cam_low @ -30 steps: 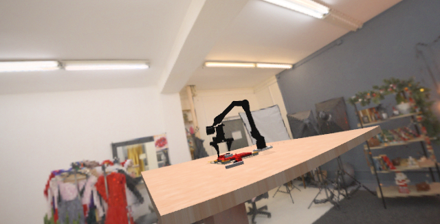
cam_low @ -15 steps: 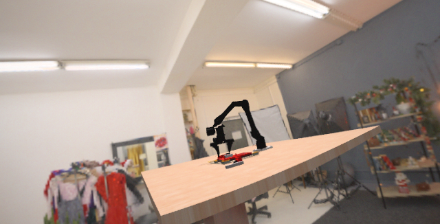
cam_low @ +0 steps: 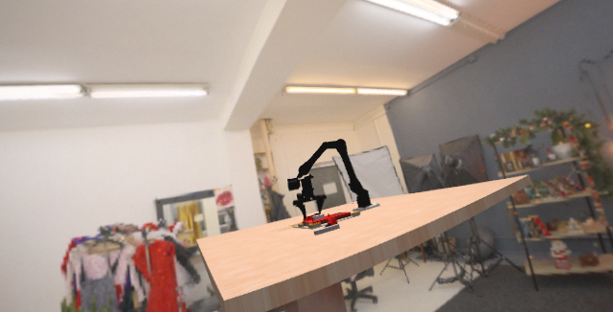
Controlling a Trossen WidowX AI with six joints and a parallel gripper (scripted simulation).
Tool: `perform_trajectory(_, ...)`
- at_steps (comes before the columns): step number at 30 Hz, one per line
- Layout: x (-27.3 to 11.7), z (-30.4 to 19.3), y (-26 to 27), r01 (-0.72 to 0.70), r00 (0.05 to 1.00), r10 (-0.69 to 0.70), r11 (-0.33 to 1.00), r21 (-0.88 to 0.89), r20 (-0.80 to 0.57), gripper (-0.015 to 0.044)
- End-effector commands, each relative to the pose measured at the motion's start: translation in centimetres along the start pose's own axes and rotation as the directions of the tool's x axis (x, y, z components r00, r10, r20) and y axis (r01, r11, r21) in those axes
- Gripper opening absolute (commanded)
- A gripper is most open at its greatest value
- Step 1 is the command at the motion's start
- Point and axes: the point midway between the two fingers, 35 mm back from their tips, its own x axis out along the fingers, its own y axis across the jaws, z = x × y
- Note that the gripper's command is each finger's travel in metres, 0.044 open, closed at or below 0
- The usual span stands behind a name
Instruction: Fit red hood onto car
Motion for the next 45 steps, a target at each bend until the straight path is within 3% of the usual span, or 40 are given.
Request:
perform_trajectory(1,0.3,0.0,-0.1,0.005,1.0,-0.005,1.0,0.004,0.002,0.044)
perform_trajectory(18,1.2,0.0,-0.2,0.005,1.0,-0.005,1.0,0.004,0.002,0.044)
perform_trajectory(21,0.9,0.0,0.0,0.0,1.0,0.0,1.0,0.0,0.0,0.0361)
perform_trajectory(31,0.9,0.0,0.0,0.0,1.0,0.0,1.0,0.0,0.0,0.0295)
perform_trajectory(42,-0.4,0.0,0.0,0.0,1.0,0.0,1.0,0.0,0.0,0.0006)
perform_trajectory(45,-1.2,0.0,0.0,0.0,1.0,0.0,1.0,0.0,0.0,0.0)
